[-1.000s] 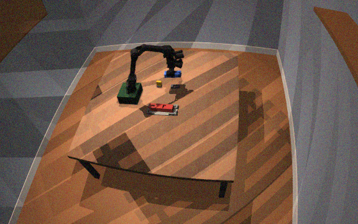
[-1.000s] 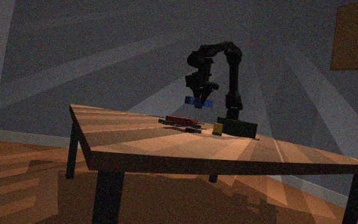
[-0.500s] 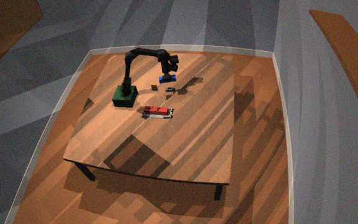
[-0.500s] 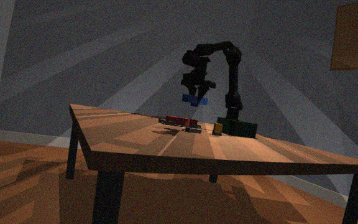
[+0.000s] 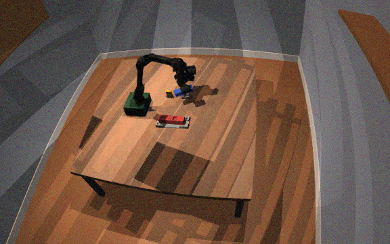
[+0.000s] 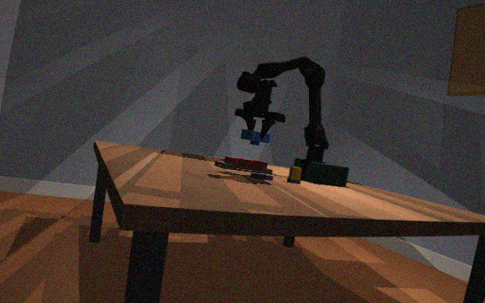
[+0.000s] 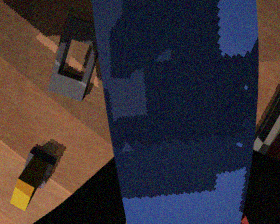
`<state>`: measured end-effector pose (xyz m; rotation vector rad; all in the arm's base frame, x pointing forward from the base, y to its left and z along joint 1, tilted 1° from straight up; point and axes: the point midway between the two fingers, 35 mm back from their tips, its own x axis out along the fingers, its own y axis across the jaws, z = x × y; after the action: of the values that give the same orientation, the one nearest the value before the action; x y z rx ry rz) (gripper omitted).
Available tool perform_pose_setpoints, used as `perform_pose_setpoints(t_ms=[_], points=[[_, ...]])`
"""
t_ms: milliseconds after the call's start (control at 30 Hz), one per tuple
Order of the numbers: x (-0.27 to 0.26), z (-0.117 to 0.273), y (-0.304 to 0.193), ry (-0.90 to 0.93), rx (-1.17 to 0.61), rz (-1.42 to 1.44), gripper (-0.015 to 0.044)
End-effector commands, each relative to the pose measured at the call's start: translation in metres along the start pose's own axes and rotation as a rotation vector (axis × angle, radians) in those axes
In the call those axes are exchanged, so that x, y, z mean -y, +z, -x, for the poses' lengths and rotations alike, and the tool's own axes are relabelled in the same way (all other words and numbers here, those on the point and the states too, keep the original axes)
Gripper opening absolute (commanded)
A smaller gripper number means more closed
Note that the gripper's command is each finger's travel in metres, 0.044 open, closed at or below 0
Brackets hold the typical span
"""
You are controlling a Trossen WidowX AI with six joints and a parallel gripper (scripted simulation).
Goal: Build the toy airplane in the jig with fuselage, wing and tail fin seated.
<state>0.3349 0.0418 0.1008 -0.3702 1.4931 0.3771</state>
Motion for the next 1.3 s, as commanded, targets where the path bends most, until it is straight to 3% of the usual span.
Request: perform_pose_setpoints(t_ms=[0, 1267], points=[[0.01, -0.002, -0.006, -0.002, 0.002, 0.066, 0.0], [0.102, -0.024, -0.085, -0.006, -0.007, 0.764, 0.0]])
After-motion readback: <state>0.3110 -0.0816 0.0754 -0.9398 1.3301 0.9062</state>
